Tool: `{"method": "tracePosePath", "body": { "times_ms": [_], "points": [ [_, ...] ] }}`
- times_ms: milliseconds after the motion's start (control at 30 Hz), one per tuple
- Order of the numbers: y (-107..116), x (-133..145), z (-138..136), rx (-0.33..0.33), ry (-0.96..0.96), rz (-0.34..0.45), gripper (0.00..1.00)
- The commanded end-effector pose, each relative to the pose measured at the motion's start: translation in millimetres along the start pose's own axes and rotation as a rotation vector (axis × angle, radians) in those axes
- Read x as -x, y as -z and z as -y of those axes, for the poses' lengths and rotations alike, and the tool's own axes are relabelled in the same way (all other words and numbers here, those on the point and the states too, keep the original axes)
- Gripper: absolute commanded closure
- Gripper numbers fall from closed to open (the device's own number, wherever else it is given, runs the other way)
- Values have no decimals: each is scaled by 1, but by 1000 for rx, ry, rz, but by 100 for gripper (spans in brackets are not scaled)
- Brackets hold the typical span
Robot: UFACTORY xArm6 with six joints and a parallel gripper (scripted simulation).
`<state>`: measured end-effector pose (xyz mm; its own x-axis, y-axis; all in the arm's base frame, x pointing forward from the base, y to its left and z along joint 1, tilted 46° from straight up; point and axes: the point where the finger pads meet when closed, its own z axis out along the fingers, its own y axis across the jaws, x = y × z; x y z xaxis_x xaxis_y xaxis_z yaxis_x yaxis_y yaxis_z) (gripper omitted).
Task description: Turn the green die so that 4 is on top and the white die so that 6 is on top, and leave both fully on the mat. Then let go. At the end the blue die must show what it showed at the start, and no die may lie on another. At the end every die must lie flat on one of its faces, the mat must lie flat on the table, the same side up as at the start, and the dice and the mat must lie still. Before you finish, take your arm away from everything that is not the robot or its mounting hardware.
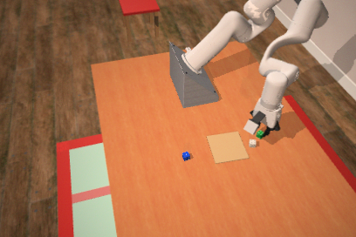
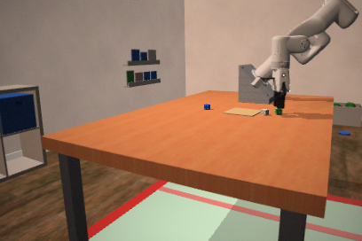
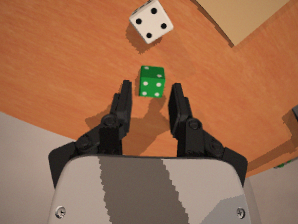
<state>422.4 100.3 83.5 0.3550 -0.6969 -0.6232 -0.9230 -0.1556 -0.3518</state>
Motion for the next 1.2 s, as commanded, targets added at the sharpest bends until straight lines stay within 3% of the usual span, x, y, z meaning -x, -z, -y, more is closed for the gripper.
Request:
{"method": "tracePosePath", "body": {
  "times_ms": [0,1167],
  "points": [
    [1,0,1,-2,1,-1,58],
    [-4,0,1,-2,1,-1,58]
  ]
}}
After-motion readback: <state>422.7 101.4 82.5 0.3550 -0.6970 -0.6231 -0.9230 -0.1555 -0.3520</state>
